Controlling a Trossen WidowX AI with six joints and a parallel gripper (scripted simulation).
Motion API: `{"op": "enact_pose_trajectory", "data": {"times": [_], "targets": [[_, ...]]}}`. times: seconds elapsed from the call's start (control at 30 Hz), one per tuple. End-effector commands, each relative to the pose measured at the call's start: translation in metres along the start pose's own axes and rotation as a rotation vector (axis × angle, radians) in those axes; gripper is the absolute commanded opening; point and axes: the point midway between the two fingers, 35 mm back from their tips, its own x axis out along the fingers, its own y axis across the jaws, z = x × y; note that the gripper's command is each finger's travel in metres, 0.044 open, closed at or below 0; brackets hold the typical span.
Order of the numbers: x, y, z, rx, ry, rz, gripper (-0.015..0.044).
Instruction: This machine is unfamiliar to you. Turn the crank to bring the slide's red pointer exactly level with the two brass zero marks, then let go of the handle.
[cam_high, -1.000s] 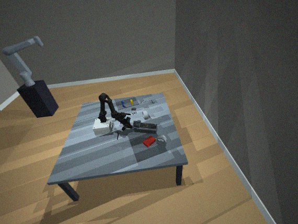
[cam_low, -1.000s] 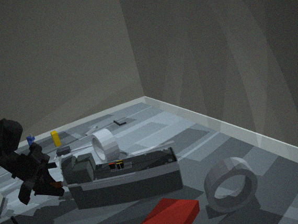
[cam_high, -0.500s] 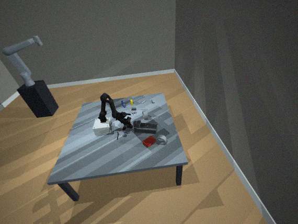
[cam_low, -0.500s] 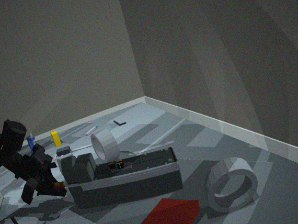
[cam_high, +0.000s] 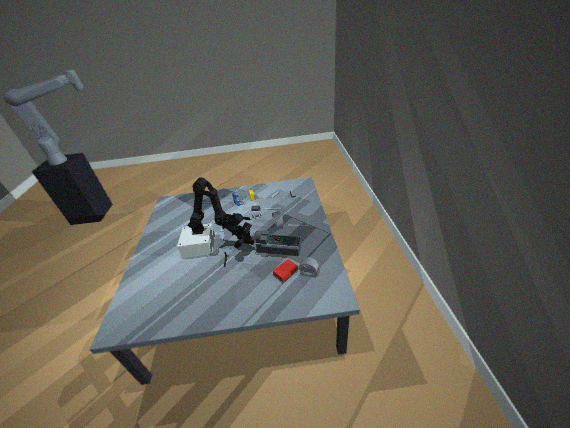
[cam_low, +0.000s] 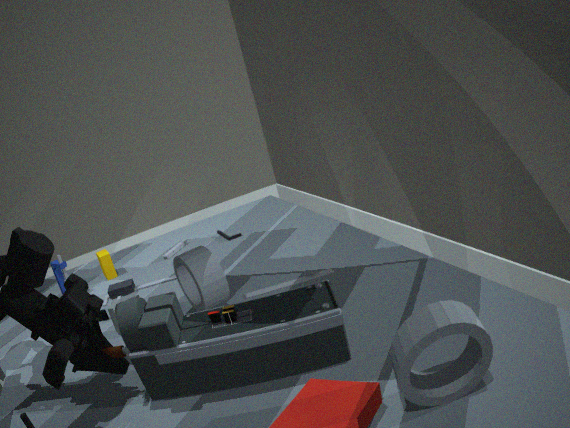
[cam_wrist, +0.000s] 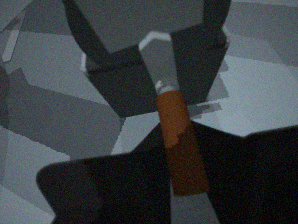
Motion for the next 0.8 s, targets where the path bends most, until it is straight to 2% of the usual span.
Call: {"op": "enact_pose_trajectory", "data": {"times": [0.0, 0.77], "targets": [[0.0007, 0.0092, -0.0009, -0.008, 0.003, 0.025, 0.0], [-0.0004, 0.0136, 0.0, -0.008, 0.003, 0.025, 0.0]]}}
